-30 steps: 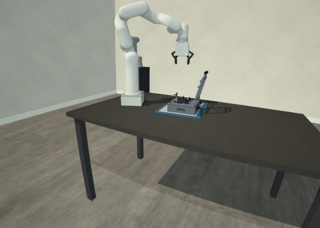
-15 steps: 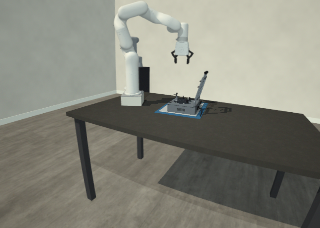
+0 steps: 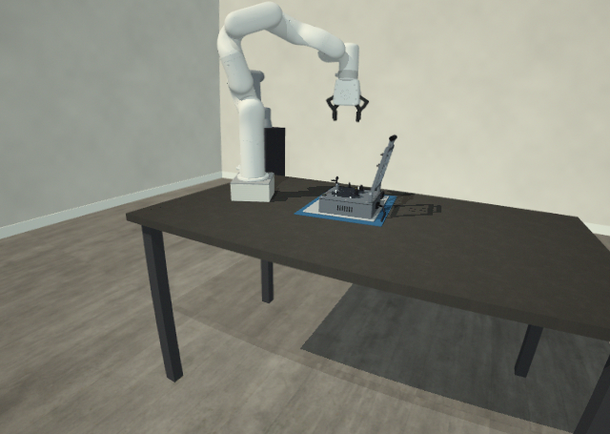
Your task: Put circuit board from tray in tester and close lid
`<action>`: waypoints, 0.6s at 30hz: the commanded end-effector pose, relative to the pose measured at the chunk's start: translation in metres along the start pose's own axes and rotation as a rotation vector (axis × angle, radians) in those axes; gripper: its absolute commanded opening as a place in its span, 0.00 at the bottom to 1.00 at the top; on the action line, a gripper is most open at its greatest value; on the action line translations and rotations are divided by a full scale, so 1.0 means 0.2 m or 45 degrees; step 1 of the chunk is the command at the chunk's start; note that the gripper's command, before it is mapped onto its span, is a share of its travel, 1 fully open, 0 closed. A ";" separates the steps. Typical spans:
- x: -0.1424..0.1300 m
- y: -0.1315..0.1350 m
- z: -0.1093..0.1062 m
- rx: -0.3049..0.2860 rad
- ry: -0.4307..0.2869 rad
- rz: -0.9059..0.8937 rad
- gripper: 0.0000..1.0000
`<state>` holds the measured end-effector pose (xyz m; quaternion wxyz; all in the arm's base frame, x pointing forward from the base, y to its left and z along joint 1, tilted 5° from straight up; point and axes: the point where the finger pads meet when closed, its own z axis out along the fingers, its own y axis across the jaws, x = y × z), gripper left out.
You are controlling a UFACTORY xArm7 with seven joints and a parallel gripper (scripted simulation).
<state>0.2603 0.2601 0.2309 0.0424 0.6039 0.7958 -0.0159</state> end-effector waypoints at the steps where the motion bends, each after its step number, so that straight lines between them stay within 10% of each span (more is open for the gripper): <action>1: 0.00 0.00 -0.01 -0.005 0.003 0.000 1.00; 18: 0.03 0.01 0.09 -0.005 0.003 0.000 1.00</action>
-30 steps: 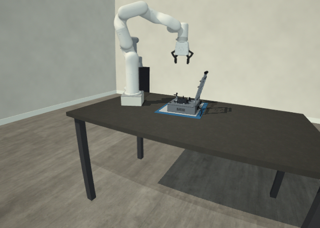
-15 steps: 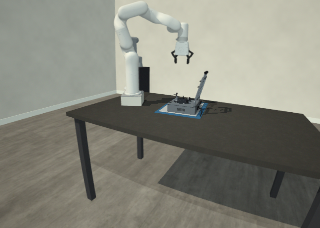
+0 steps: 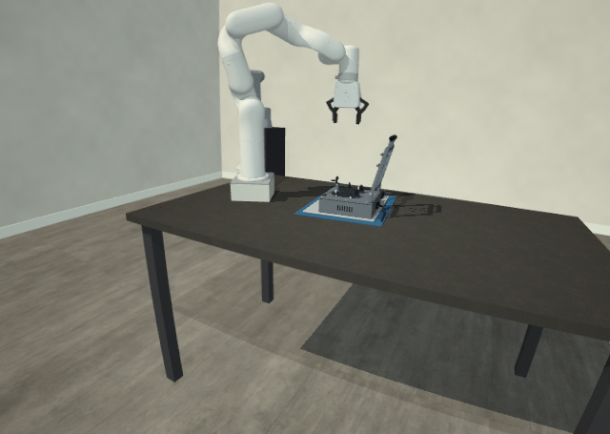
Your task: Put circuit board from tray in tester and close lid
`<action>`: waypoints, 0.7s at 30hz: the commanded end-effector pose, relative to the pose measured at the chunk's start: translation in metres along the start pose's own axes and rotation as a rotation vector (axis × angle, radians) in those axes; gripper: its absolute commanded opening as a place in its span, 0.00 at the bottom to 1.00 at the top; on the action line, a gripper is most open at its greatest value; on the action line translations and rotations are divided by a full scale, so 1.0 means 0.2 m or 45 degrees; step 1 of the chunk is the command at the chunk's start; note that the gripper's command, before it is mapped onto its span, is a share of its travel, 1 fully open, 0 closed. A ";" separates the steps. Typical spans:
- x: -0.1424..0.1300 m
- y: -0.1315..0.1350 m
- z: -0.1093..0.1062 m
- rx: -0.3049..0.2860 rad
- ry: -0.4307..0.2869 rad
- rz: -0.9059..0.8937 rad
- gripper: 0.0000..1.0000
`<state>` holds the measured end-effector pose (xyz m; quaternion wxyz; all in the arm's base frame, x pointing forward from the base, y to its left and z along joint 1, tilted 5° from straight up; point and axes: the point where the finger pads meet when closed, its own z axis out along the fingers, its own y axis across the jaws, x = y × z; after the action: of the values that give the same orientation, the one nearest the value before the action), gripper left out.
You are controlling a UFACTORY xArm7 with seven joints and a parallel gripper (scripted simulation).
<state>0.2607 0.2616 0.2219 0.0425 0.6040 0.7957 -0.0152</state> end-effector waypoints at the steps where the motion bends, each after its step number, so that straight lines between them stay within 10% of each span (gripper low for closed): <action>1: 0.02 0.01 0.07 -0.003 0.002 0.000 1.00; 21: 0.18 0.04 0.79 -0.003 0.002 0.000 1.00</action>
<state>0.2601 0.2785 0.0839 0.0419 0.6038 0.7959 -0.0176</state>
